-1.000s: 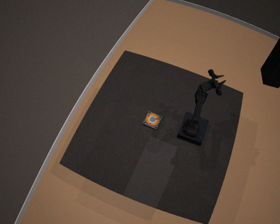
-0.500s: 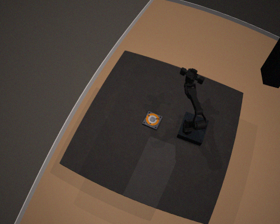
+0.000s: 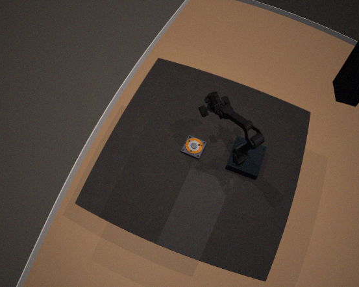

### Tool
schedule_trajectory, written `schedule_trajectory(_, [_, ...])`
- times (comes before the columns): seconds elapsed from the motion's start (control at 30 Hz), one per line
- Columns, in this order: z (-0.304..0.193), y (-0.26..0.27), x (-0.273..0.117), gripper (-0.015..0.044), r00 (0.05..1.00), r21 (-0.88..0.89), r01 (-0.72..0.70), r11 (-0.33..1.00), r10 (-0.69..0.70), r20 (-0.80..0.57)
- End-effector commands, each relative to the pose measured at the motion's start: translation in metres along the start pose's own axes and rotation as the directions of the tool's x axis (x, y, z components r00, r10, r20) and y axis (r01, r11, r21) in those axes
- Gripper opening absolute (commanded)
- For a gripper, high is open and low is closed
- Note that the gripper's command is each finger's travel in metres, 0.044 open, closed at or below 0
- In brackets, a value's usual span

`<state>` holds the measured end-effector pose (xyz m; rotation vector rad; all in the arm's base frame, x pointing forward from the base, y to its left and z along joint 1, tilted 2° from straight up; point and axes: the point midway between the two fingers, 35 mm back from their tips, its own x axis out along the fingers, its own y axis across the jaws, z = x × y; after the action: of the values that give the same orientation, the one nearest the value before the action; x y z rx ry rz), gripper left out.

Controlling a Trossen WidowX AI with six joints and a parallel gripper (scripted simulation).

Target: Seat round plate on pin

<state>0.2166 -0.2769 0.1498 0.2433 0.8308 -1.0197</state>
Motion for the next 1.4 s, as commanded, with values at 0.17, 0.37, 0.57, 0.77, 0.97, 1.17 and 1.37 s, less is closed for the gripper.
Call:
schedule_trajectory(0.17, [-0.109,0.116,-0.023,0.0000,0.845,-0.356,-0.429,0.830,0.231,-0.482])
schedule_trajectory(0.37, [-0.161,0.144,-0.053,0.0000,0.708,-0.415,-0.595,0.688,0.204,-0.677])
schedule_trajectory(0.57, [-0.166,0.146,-0.057,0.0000,0.701,-0.416,-0.602,0.681,0.201,-0.684])
schedule_trajectory(0.77, [-0.171,0.148,-0.051,0.0000,0.701,-0.416,-0.602,0.681,0.201,-0.684])
schedule_trajectory(0.97, [-0.196,0.156,-0.026,0.0000,0.701,-0.416,-0.602,0.681,0.201,-0.685])
schedule_trajectory(1.17, [-0.199,0.156,-0.024,0.0000,0.701,-0.416,-0.602,0.681,0.201,-0.685])
schedule_trajectory(1.37, [-0.196,0.153,-0.020,0.0000,0.701,-0.417,-0.602,0.682,0.201,-0.684])
